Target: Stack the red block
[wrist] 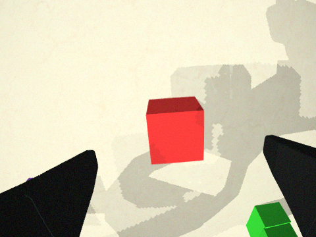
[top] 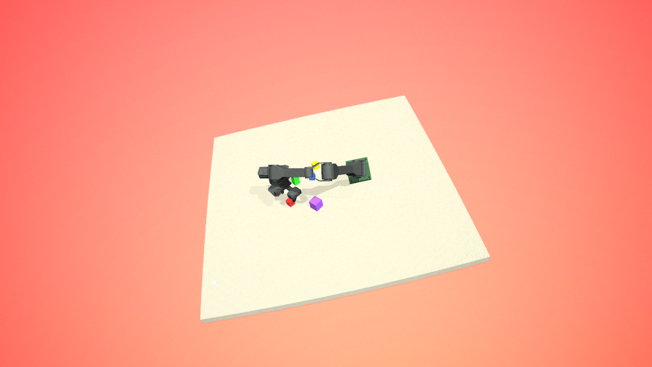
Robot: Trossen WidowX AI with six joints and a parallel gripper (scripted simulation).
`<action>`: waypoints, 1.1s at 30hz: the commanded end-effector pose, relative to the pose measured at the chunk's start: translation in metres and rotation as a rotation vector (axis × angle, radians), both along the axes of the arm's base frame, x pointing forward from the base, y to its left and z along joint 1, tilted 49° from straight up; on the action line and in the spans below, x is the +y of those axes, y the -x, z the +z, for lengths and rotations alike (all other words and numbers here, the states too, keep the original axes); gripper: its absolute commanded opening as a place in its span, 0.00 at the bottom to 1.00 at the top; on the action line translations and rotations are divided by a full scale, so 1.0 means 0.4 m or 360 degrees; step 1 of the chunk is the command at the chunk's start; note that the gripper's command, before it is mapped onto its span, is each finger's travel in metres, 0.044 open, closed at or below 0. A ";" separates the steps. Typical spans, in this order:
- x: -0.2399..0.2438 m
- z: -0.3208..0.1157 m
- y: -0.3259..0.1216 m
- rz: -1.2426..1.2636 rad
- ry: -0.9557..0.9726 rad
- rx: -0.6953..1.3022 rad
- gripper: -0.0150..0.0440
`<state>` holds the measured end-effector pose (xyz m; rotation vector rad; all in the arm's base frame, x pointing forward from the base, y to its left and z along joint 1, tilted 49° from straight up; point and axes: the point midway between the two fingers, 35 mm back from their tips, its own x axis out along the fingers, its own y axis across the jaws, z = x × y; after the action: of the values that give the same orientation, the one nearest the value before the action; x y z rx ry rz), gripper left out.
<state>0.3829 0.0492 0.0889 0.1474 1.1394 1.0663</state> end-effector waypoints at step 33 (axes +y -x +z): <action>0.083 -0.069 0.003 -0.0004 -0.0010 0.0008 1.00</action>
<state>0.3835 0.0796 0.0626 0.1493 1.1351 1.0636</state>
